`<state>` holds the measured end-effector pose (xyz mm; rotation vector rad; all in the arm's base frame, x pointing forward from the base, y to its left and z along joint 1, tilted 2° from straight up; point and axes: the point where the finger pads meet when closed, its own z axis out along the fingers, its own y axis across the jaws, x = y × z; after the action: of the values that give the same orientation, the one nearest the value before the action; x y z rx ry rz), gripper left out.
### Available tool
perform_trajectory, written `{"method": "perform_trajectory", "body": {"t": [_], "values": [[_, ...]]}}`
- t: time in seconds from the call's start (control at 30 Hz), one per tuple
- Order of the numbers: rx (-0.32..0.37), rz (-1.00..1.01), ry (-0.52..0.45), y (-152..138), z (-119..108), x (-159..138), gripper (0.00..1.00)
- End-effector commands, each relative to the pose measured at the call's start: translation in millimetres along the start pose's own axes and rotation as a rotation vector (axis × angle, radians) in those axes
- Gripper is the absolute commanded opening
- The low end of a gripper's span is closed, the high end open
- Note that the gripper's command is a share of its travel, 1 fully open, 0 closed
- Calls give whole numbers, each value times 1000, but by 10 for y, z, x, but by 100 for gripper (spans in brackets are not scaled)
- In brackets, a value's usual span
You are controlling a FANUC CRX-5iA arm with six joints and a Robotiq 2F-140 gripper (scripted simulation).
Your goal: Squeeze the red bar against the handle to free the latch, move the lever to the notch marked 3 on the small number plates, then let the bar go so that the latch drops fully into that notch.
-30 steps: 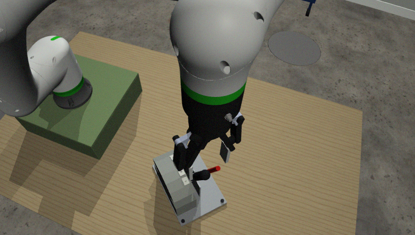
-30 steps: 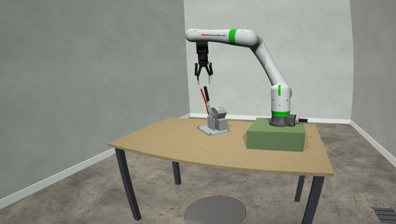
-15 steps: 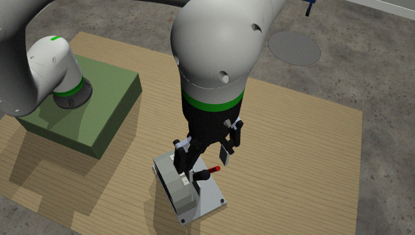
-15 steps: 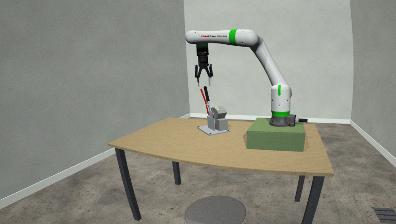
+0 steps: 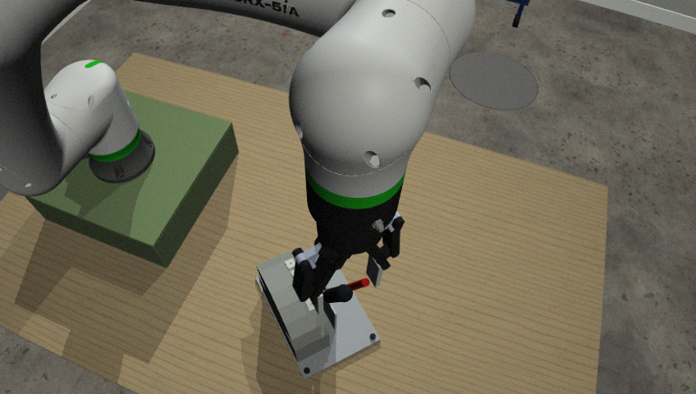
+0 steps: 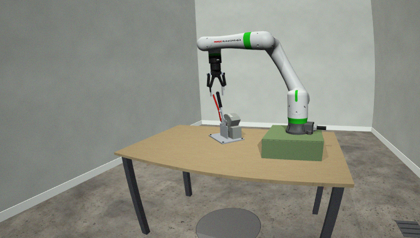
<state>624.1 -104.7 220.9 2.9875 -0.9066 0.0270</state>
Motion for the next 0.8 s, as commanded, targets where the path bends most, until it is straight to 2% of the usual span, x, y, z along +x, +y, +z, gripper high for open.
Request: {"method": "perform_trajectory", "body": {"t": [0.0, 0.37, 0.77], "values": [[0, 0, 1, 0, 22, 2, 57], [0, 0, 1, 0, 217, 2, 57], [0, 0, 1, 0, 268, 2, 57]]}}
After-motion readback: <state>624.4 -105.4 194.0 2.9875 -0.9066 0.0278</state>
